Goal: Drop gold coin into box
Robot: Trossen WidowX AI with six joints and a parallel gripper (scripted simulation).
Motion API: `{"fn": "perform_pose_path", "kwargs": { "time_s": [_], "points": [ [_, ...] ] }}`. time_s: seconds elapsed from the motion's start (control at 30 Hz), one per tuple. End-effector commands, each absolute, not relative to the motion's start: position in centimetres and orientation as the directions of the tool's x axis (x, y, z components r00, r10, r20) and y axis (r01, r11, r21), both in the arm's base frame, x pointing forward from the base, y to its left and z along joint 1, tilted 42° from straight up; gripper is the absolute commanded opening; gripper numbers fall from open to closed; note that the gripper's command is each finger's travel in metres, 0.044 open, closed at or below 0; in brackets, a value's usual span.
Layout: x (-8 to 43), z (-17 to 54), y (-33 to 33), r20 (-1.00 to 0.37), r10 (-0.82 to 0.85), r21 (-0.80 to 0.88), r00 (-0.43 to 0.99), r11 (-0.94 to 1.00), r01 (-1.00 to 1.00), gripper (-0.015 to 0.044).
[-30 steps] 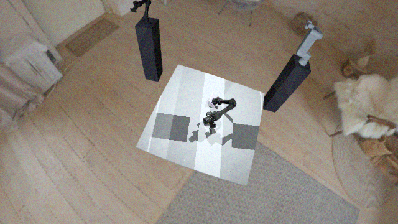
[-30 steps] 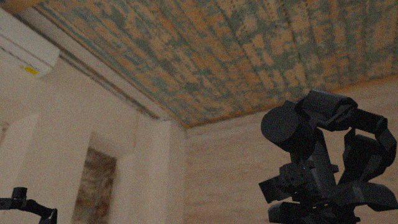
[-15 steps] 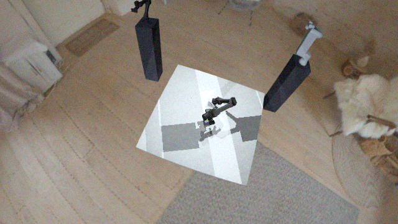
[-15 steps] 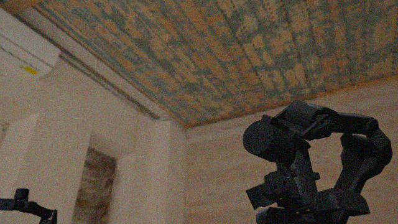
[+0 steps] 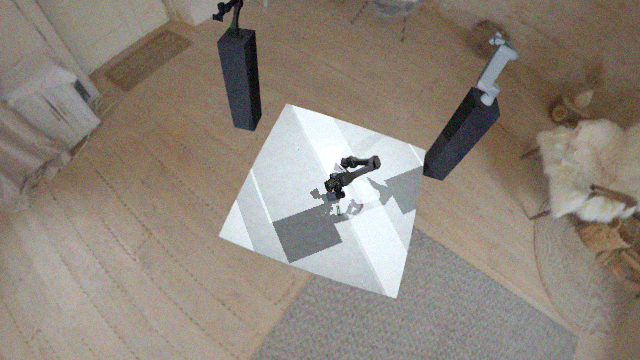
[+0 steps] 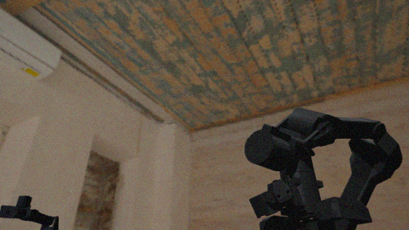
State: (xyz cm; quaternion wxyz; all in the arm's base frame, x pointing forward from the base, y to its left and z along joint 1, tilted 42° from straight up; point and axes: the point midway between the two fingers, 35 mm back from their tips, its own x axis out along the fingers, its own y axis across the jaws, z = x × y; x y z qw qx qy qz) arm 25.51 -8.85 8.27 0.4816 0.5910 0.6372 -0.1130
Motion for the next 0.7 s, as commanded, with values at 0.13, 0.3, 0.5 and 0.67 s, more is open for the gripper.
{"fn": "perform_pose_path", "kwargs": {
  "time_s": [0.13,0.3,0.5,0.67],
  "points": [
    [25.43,8.26,-8.97,-0.747,0.644,0.425,0.163,0.275,0.862,0.0000],
    [25.29,8.21,-9.09,-0.748,0.644,0.429,0.163,0.280,0.859,0.0000],
    [25.23,8.14,-9.02,-0.748,0.644,0.429,0.163,0.281,0.858,0.0000],
    [25.18,8.16,-8.99,-0.747,0.644,0.430,0.164,0.280,0.858,0.0004]
  ]
}}
